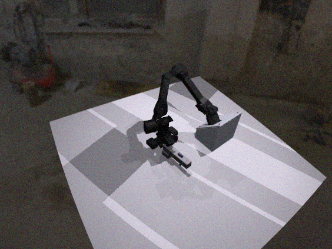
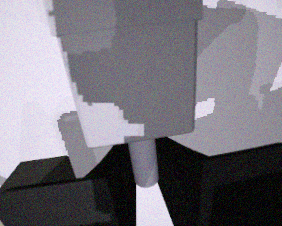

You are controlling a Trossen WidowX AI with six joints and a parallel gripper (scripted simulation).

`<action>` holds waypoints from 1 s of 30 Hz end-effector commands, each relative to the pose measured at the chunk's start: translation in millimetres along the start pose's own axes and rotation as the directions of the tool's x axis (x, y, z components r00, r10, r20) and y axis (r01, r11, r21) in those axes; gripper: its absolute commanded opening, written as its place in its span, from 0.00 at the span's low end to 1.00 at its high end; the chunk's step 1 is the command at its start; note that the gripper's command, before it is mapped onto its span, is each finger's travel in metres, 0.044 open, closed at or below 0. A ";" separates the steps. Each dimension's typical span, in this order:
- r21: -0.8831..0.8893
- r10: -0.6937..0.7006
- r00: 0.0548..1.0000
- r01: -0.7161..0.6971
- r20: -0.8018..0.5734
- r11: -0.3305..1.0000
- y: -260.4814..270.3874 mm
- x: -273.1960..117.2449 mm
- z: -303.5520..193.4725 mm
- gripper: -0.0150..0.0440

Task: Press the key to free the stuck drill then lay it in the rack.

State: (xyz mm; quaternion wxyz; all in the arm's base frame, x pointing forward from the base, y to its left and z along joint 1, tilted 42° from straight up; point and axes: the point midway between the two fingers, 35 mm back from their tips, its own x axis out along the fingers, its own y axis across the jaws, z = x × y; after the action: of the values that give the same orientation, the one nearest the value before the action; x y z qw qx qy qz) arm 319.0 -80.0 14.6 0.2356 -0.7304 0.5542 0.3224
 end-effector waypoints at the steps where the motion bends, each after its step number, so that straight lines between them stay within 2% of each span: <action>1: 0.004 -0.005 1.000 0.005 0.001 1.000 -1.2 -0.1 0.0 0.25; 30: -0.005 -0.001 1.000 0.001 0.004 1.000 -2.1 0.8 -33.2 0.25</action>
State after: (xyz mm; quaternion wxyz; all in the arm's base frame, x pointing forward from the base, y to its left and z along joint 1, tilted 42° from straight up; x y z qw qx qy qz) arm 323.5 -99.2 30.3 0.2327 -0.7289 0.5551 0.3263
